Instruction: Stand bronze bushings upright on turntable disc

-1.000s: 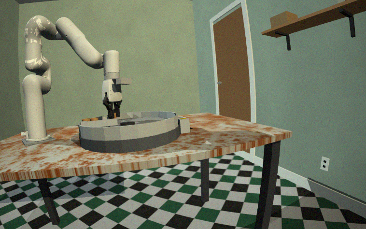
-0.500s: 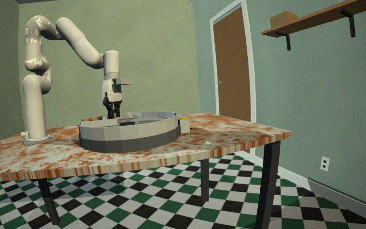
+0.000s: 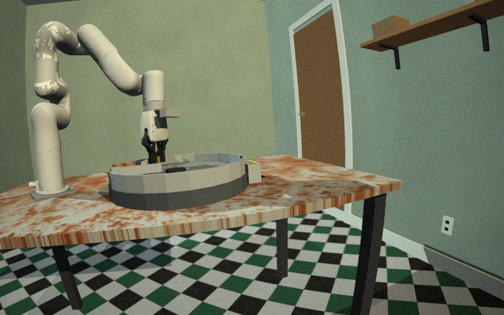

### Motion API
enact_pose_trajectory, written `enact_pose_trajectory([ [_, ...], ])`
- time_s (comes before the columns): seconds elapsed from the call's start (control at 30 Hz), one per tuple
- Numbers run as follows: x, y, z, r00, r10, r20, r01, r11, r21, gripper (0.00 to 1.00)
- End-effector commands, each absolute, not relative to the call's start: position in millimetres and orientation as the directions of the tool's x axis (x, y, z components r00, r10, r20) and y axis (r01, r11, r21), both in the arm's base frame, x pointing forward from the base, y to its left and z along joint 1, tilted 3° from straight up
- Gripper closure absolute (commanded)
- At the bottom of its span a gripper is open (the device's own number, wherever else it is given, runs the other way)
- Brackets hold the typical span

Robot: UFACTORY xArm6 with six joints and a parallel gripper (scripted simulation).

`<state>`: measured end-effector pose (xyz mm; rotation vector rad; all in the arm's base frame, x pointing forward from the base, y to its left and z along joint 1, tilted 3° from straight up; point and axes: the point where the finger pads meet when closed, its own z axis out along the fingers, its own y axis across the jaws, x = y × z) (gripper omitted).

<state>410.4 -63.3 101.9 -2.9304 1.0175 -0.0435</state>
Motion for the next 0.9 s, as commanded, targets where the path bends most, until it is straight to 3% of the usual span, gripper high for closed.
enact_pose_trajectory([
  [0.0,411.8,-63.6,102.3,0.784,-0.620,0.017,-0.619,-0.784,-0.048,1.00],
  [0.67,411.8,-63.5,101.3,0.784,-0.620,0.017,-0.619,-0.784,-0.048,1.00],
  [0.7,411.8,-63.5,101.3,0.784,-0.620,0.017,-0.619,-0.784,-0.048,0.51],
  [0.87,411.8,-63.5,101.3,0.784,-0.620,0.017,-0.619,-0.784,-0.048,0.51],
])
